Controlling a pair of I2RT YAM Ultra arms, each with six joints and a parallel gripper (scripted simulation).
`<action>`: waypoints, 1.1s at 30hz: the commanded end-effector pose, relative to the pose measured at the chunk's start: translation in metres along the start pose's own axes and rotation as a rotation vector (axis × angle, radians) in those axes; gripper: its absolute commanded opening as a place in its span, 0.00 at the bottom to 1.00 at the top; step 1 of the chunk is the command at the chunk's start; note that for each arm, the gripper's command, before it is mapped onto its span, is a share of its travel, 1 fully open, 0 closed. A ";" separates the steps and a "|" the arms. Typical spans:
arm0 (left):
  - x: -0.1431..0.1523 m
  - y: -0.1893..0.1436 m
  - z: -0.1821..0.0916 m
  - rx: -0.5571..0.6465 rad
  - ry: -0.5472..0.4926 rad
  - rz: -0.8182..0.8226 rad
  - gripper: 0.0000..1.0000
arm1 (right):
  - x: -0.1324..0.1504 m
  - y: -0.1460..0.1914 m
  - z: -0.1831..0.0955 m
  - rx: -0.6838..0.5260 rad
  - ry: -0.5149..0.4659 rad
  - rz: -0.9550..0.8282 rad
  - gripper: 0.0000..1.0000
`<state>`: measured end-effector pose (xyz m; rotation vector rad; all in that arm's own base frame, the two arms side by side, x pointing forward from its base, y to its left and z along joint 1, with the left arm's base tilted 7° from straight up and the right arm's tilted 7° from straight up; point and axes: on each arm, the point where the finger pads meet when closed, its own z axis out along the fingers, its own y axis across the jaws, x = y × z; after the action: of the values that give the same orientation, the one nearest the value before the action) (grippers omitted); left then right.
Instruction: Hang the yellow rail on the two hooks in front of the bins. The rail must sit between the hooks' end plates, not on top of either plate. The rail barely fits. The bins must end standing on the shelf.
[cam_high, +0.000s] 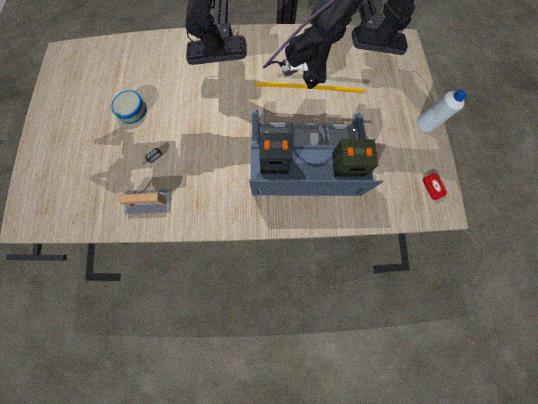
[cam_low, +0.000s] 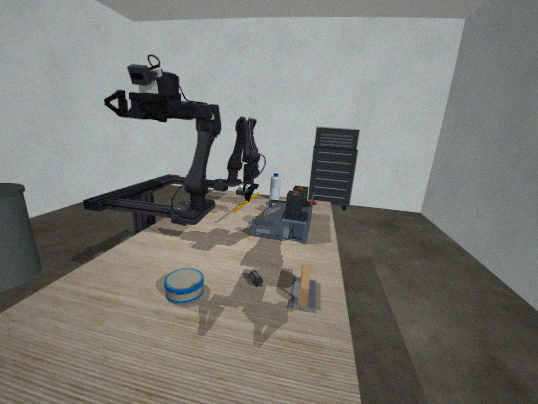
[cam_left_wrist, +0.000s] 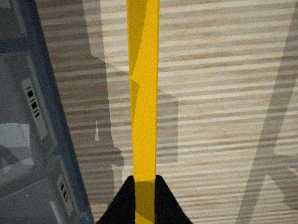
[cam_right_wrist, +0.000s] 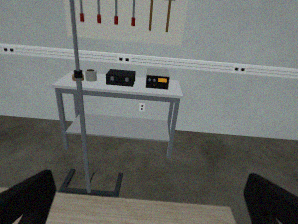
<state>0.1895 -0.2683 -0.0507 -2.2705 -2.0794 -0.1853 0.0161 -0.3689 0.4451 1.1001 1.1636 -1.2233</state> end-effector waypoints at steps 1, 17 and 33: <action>-0.024 0.010 -0.029 -0.048 -0.089 0.003 0.00 | -0.012 -0.007 -0.006 0.025 -0.014 0.006 1.00; -0.027 0.012 -0.031 -0.058 -0.102 0.005 0.00 | -0.012 -0.007 -0.006 0.025 -0.014 0.006 1.00; -0.029 0.014 -0.033 -0.065 -0.112 0.007 0.00 | -0.012 -0.007 -0.006 0.025 -0.014 0.006 1.00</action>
<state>0.1903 -0.2703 -0.0491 -2.2763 -2.0841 -0.1825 0.0161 -0.3689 0.4451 1.1001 1.1636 -1.2233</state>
